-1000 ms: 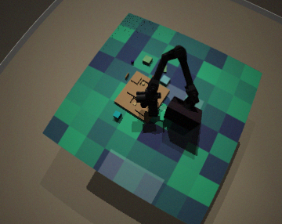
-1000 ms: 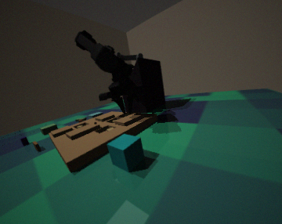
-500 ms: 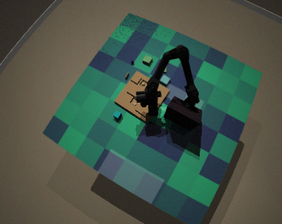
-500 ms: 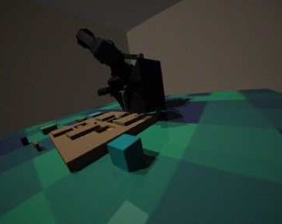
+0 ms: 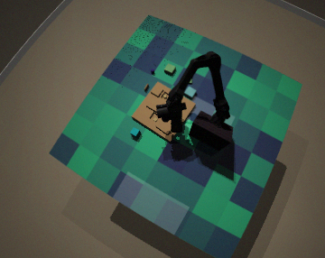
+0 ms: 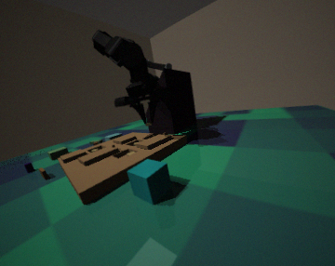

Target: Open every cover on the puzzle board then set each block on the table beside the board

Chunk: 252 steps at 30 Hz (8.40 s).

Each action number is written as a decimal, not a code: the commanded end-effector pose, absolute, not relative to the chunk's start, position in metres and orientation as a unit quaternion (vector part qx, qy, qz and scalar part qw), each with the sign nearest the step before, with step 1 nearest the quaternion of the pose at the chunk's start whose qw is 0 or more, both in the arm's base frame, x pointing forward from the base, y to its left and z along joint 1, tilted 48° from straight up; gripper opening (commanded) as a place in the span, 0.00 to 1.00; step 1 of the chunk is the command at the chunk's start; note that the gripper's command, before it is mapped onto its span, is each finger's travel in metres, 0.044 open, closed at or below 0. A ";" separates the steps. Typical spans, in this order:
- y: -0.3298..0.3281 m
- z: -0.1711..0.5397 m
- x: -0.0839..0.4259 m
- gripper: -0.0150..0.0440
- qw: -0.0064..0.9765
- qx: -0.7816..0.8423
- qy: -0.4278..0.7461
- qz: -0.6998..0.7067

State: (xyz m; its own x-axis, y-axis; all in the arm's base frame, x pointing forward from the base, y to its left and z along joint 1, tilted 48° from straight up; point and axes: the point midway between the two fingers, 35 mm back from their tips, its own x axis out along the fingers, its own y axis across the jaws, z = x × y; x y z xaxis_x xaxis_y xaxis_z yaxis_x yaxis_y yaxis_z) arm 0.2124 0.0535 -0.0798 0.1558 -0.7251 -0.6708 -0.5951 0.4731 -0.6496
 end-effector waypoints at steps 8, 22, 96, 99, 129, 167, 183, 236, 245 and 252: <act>0.075 -0.061 0.209 0.39 0.569 -0.506 0.646 -0.057; 0.106 -0.066 0.219 0.39 0.570 -0.505 0.646 -0.057; 0.197 -0.217 0.258 0.39 0.575 -0.501 0.644 -0.054; 0.193 -0.220 0.259 0.39 0.575 -0.501 0.644 -0.054; 0.157 -0.252 0.266 0.39 0.574 -0.503 0.644 -0.056; 0.182 -0.230 0.261 1.00 0.576 -0.500 0.644 -0.055; 0.201 -0.199 0.256 0.87 0.589 -0.484 0.643 -0.073; 0.033 -0.094 0.277 0.25 0.762 -0.023 0.455 -0.460; 0.028 -0.097 0.279 0.25 0.762 -0.023 0.455 -0.461; 0.023 -0.101 0.280 0.25 0.762 -0.024 0.455 -0.461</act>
State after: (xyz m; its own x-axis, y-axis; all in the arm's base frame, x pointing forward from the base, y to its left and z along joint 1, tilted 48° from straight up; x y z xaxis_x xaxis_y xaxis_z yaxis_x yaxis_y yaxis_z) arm 0.2802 0.0260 -0.0990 0.1623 -0.7199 -0.6748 0.6846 0.5747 -0.4484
